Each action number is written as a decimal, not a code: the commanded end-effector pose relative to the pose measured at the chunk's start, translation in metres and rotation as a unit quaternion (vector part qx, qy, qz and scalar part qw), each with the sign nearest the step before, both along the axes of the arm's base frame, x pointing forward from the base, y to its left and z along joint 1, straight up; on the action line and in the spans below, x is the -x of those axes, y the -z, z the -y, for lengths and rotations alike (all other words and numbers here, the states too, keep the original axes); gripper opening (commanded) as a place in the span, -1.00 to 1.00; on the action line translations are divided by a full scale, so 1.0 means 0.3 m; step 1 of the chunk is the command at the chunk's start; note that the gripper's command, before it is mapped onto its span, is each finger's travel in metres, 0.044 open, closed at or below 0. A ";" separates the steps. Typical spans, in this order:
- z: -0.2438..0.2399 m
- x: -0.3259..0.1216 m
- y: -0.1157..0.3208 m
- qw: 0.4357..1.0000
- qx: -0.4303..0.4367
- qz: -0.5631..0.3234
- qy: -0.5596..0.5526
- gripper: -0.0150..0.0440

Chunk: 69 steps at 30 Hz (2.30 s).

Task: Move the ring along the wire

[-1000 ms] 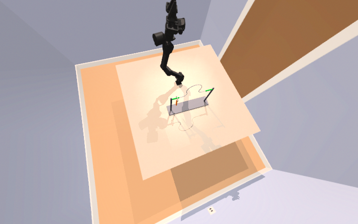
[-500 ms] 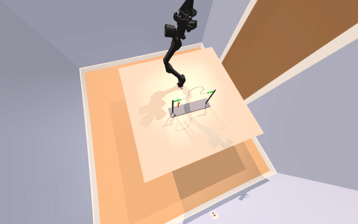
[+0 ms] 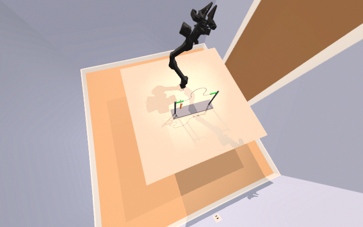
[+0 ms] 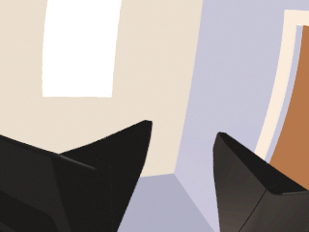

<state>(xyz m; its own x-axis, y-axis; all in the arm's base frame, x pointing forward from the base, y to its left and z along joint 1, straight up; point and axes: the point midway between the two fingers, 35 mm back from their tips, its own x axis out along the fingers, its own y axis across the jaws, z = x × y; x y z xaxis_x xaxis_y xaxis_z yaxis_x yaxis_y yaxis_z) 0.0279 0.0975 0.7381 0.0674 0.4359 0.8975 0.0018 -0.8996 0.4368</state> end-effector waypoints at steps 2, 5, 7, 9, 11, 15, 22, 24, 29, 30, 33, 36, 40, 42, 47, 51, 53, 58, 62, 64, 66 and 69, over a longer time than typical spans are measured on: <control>-0.072 -0.069 0.039 0.996 0.032 0.025 0.083 0.05; -0.104 -0.114 0.064 0.990 0.050 0.037 0.128 0.05; -0.122 -0.147 0.081 0.985 0.062 0.045 0.157 0.05; -0.139 -0.181 0.099 0.978 0.075 0.052 0.186 0.05; -0.152 -0.216 0.117 0.971 0.088 0.059 0.214 0.05; -0.172 -0.291 0.156 0.954 0.114 0.072 0.269 0.05; -0.180 -0.431 0.231 0.914 0.161 0.091 0.361 0.05; -0.174 -0.486 0.262 0.896 0.180 0.098 0.394 0.05; -0.129 -0.633 0.349 0.842 0.227 0.107 0.478 0.05; -0.115 -0.663 0.368 0.830 0.236 0.106 0.494 0.05; -0.063 -0.750 0.427 0.791 0.264 0.104 0.542 0.05; 0.002 -0.830 0.488 0.749 0.292 0.101 0.586 0.05; 0.105 -0.924 0.572 0.689 0.330 0.094 0.639 0.05; 0.163 -0.963 0.616 0.658 0.348 0.089 0.662 0.05; 0.325 -1.040 0.728 0.576 0.394 0.076 0.712 0.05; 0.466 -1.076 0.822 0.509 0.430 0.062 0.743 0.05; 0.539 -1.085 0.870 0.475 0.448 0.054 0.756 0.05; 0.717 -1.081 0.995 0.391 0.492 0.034 0.777 0.05; 0.854 -1.052 1.097 0.326 0.526 0.017 0.786 0.05; 0.921 -1.030 1.148 0.294 0.542 0.007 0.787 0.05; 0.984 -1.002 1.200 0.263 0.558 -0.003 0.787 0.05; 1.072 -0.951 1.278 0.219 0.581 -0.017 0.784 0.05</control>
<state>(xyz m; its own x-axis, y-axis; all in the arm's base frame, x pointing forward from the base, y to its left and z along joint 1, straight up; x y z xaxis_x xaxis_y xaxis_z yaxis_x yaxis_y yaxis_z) 0.3280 -0.1993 0.3767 0.9524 -0.1506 0.2652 0.0194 0.8978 0.4400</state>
